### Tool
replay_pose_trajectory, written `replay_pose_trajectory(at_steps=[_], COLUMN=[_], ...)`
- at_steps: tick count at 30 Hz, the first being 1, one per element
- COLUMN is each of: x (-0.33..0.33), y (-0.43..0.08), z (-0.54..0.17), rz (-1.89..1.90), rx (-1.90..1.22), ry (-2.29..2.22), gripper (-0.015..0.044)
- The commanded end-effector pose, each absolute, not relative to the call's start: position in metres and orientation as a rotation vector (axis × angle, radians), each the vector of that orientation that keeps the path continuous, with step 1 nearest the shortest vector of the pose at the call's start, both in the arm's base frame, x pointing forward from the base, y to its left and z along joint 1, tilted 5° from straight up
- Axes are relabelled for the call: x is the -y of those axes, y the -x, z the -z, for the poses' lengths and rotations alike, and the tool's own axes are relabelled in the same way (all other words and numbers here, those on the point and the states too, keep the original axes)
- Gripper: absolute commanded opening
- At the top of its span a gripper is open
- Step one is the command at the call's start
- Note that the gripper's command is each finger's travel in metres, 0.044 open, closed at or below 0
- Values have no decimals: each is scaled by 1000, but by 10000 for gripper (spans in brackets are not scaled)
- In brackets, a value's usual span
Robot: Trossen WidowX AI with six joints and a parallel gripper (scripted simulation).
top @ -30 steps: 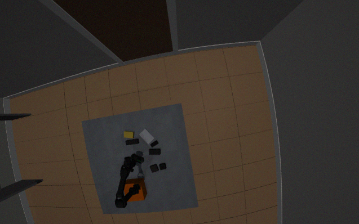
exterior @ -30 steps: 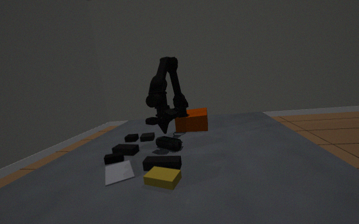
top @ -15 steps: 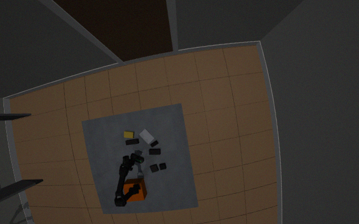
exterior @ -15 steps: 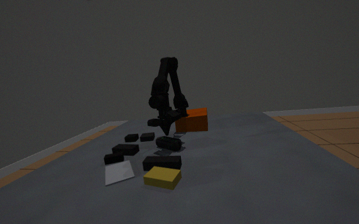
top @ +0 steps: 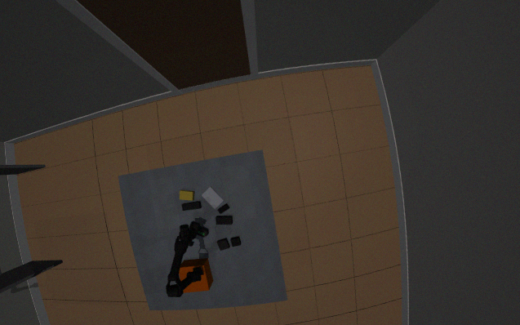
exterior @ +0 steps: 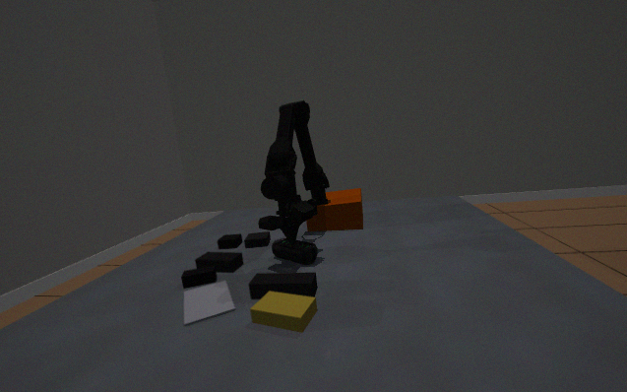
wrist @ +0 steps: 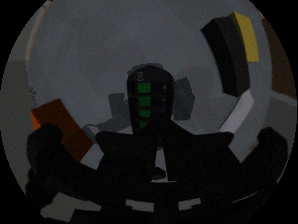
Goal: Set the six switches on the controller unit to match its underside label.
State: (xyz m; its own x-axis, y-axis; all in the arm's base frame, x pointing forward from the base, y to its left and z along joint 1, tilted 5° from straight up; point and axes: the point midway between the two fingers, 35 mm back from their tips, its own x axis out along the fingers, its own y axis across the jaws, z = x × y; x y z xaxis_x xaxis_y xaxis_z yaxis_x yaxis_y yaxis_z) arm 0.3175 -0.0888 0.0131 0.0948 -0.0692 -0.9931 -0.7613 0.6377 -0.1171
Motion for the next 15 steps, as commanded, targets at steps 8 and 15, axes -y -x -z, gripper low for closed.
replay_pose_trajectory(at_steps=[8,15], x=[89,89], y=[-315,-315], z=[1,1], rz=[-600,-600], rx=[-1415,-1415], ry=[754,754], gripper=[0,0])
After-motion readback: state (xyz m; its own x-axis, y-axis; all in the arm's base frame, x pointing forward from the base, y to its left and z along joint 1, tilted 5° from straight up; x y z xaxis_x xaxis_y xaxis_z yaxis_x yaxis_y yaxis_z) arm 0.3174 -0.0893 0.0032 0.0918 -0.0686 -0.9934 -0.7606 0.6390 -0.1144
